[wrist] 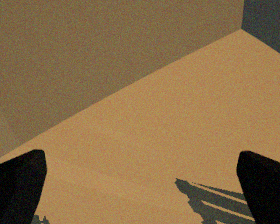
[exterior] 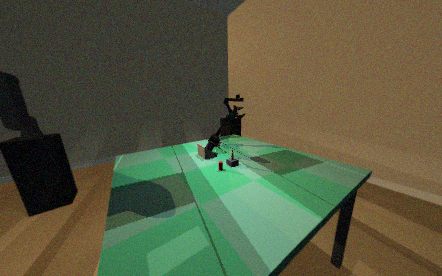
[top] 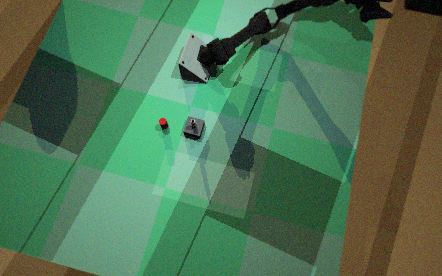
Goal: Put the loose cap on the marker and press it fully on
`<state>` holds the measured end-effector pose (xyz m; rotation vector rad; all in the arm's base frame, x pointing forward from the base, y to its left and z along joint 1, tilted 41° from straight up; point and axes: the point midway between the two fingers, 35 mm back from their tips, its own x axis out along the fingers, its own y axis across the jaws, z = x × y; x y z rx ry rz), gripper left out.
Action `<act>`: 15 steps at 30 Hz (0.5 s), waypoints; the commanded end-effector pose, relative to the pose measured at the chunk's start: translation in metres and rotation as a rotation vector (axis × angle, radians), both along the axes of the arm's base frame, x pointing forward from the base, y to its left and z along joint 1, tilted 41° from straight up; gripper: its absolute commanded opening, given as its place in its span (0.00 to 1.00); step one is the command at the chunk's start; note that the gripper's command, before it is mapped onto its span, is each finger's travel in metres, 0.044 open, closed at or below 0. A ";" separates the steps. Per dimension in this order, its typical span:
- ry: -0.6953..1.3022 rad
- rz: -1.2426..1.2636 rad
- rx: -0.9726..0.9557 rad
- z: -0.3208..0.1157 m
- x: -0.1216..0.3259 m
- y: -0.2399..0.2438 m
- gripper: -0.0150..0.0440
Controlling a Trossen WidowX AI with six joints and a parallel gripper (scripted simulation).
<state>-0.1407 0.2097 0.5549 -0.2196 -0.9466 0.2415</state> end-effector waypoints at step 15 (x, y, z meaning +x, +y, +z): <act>0.471 -0.130 0.238 0.025 0.183 -0.131 0.66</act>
